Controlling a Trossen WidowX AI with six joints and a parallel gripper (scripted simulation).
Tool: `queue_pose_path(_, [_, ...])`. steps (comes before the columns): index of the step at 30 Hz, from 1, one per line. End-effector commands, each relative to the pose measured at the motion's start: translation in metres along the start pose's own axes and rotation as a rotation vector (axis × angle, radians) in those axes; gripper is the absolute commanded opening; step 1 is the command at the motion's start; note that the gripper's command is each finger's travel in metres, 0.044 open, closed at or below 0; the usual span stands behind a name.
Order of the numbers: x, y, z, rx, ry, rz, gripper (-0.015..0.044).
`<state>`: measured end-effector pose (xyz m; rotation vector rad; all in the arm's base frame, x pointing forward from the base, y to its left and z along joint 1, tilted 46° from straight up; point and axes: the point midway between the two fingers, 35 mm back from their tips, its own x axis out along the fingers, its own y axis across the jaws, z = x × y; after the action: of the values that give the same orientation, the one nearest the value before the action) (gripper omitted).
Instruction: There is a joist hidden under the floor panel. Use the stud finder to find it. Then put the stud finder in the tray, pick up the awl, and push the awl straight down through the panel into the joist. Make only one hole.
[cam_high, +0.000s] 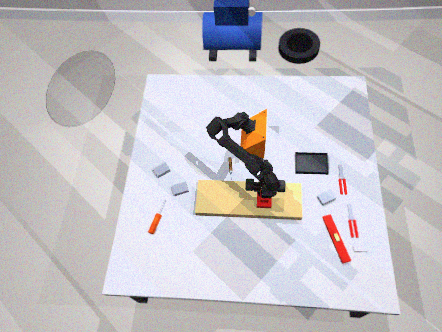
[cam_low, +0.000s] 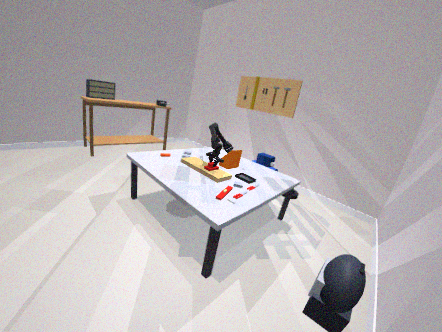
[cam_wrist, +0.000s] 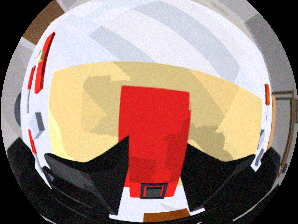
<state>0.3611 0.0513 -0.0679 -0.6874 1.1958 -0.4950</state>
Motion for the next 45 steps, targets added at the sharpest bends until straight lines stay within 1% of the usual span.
queue_pose_path(1, [-0.001, 0.015, -0.001, -0.001, 0.001, 0.008, 0.0])
queue_pose_path(32, [-0.003, 0.119, 0.0, 0.003, 0.0, 0.015, 0.0])
queue_pose_path(45, [-0.003, 0.12, 0.0, 0.001, -0.001, 0.012, 0.0])
